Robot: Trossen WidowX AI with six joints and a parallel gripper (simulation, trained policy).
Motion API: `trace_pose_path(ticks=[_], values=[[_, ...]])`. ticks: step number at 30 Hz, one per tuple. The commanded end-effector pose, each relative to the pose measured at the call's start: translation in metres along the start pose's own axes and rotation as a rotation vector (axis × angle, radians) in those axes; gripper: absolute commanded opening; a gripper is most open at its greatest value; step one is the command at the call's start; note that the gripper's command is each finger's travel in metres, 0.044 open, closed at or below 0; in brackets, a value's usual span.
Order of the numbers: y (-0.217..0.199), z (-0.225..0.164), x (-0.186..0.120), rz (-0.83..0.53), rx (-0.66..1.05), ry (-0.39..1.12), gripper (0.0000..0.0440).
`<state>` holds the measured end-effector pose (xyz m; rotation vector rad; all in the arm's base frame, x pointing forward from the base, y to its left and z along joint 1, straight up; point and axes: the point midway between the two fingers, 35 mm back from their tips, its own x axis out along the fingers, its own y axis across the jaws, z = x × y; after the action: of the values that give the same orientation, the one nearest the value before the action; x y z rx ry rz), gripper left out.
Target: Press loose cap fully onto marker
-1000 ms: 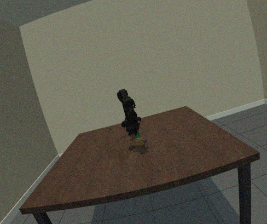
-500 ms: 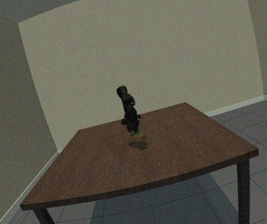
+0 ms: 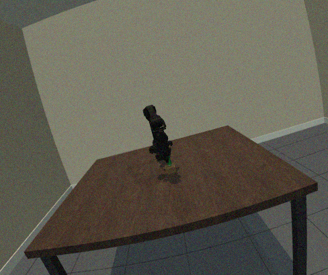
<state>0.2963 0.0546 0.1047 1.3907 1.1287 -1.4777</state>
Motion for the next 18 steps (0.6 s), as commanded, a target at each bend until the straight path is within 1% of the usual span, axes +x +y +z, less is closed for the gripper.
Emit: trace_pose_path(ticks=[1,18], values=[[0.0002,0.0047,0.0132,-0.016,-0.009,-0.030,0.0072],[0.0058,0.0087,0.0136,0.012,-0.031,-0.046,0.0099]])
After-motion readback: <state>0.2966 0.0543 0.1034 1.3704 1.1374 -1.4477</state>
